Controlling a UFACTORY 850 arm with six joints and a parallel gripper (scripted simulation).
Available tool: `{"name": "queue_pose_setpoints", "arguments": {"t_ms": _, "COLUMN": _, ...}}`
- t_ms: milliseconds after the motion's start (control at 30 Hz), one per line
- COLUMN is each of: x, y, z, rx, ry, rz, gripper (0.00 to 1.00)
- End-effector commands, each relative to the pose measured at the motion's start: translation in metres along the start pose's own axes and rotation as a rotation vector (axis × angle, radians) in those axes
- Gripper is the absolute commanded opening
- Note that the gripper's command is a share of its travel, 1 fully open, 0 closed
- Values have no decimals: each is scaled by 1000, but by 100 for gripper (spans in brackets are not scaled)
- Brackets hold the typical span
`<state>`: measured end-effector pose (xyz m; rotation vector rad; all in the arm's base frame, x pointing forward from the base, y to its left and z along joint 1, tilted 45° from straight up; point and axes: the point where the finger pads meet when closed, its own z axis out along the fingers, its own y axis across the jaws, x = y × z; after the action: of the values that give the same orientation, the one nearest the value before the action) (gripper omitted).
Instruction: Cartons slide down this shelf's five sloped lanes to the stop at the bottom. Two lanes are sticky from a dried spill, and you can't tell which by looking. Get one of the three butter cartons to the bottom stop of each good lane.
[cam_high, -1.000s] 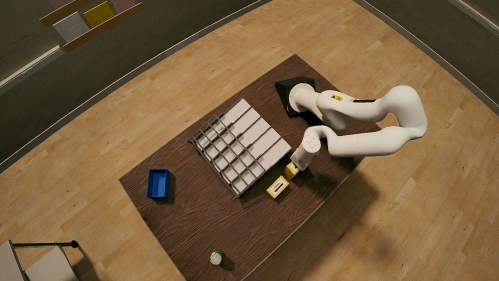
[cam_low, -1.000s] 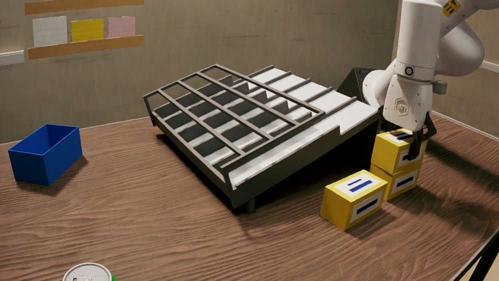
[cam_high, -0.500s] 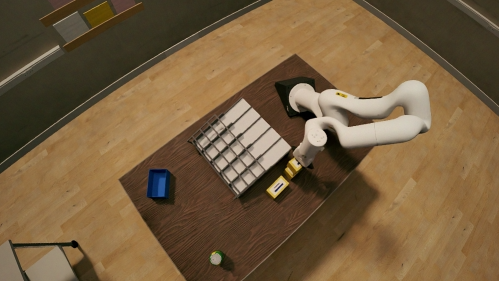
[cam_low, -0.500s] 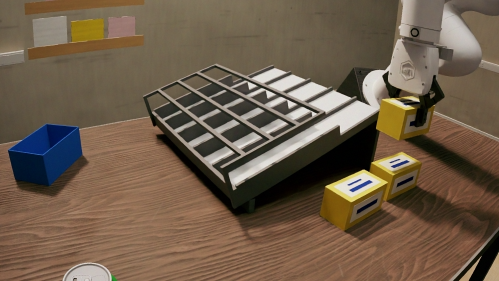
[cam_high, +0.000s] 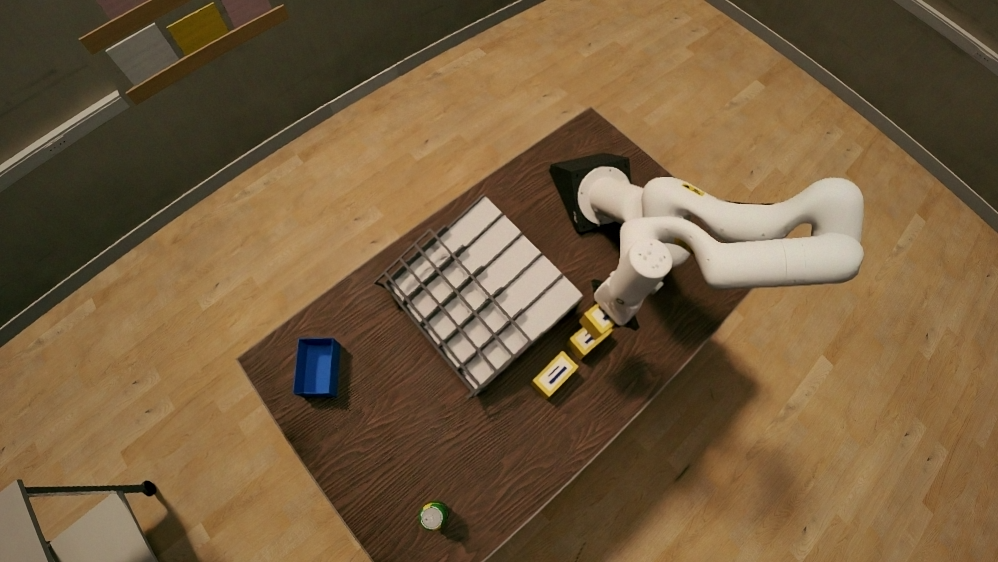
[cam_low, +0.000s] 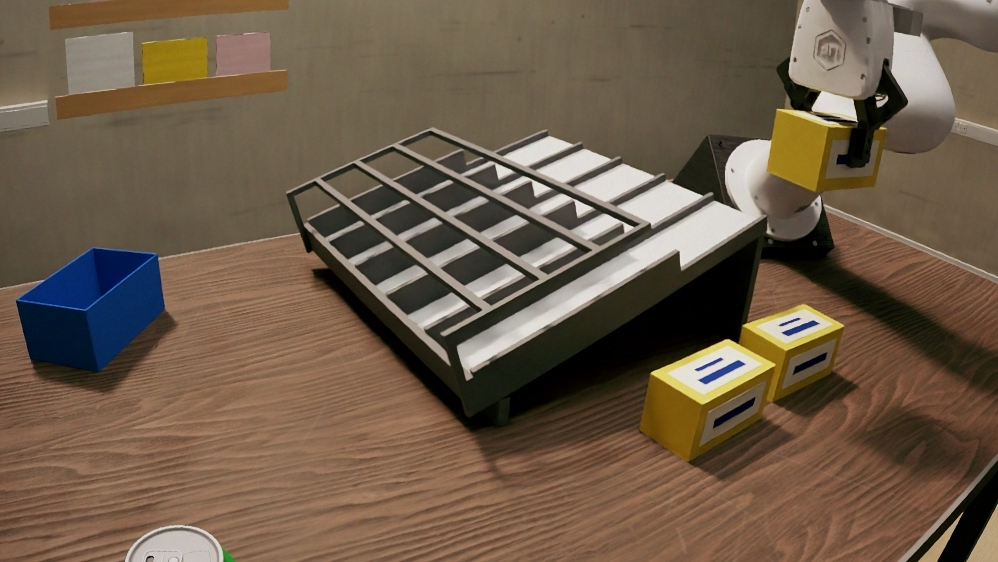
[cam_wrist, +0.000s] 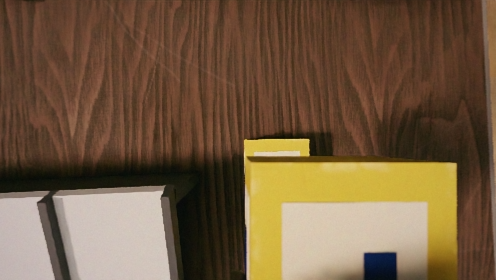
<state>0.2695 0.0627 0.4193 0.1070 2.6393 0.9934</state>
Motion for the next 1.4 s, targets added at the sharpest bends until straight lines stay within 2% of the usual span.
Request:
{"name": "queue_pose_setpoints", "arguments": {"t_ms": 0, "x": 4, "y": -2, "z": -28, "rx": -16, "ry": 5, "rz": -3, "gripper": 0}}
{"name": "queue_pose_setpoints", "arguments": {"t_ms": 167, "x": 4, "y": -2, "z": -28, "rx": -16, "ry": 5, "rz": -3, "gripper": 0}}
{"name": "queue_pose_setpoints", "arguments": {"t_ms": 200, "x": -10, "y": -70, "z": -22, "rx": -7, "ry": 3, "rz": -1, "gripper": 0}}
{"name": "queue_pose_setpoints", "arguments": {"t_ms": 300, "x": -11, "y": -77, "z": -23, "rx": -7, "ry": 3, "rz": -1, "gripper": 0}}
{"name": "queue_pose_setpoints", "arguments": {"t_ms": 667, "x": -32, "y": -189, "z": -22, "rx": -7, "ry": 3, "rz": -1, "gripper": 0}}
{"name": "queue_pose_setpoints", "arguments": {"t_ms": 733, "x": -32, "y": -189, "z": -22, "rx": -7, "ry": 3, "rz": -1, "gripper": 0}}
{"name": "queue_pose_setpoints", "arguments": {"t_ms": 767, "x": -32, "y": -222, "z": -25, "rx": 10, "ry": 2, "rz": 9, "gripper": 0}}
{"name": "queue_pose_setpoints", "arguments": {"t_ms": 1133, "x": -55, "y": -329, "z": -27, "rx": 10, "ry": 2, "rz": 9, "gripper": 0}}
{"name": "queue_pose_setpoints", "arguments": {"t_ms": 1300, "x": -55, "y": -329, "z": -27, "rx": 10, "ry": 2, "rz": 9, "gripper": 0}}
{"name": "queue_pose_setpoints", "arguments": {"t_ms": 1333, "x": -64, "y": -383, "z": -28, "rx": 20, "ry": 0, "rz": 13, "gripper": 0}}
{"name": "queue_pose_setpoints", "arguments": {"t_ms": 1367, "x": -65, "y": -387, "z": -28, "rx": 20, "ry": 0, "rz": 13, "gripper": 0}}
